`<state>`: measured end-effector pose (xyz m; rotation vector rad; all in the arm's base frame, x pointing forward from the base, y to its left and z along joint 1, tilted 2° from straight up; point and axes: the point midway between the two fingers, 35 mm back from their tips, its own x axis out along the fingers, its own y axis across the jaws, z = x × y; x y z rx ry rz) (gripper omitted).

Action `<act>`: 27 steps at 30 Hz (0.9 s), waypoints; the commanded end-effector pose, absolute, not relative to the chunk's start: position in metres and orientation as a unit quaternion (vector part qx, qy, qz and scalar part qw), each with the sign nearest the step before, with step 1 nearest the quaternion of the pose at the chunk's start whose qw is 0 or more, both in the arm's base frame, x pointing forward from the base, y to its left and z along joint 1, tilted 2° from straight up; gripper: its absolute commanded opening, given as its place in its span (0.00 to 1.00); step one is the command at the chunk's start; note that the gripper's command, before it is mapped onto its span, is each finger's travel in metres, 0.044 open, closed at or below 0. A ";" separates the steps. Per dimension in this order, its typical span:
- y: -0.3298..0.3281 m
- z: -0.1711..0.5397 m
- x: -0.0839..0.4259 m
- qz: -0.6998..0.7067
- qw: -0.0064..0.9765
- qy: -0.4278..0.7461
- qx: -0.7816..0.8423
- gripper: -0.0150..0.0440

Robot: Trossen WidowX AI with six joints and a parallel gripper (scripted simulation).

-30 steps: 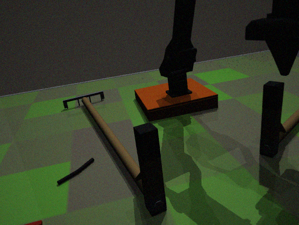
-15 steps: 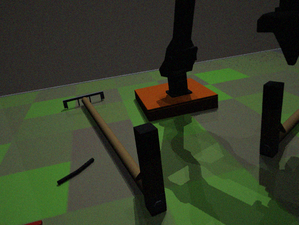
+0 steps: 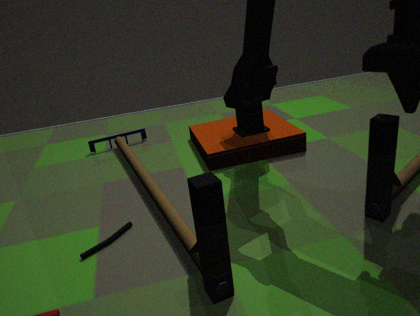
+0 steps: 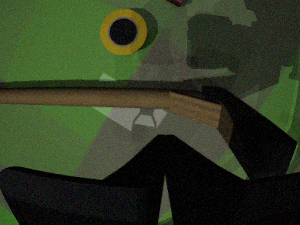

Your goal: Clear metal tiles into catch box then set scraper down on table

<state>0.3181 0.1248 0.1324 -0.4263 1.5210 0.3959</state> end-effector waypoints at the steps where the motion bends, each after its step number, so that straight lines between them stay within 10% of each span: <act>1: 0.125 0.124 0.319 0.177 0.687 0.680 -0.188 0.25; 27: 0.121 0.079 0.319 0.176 0.687 0.680 -0.188 0.25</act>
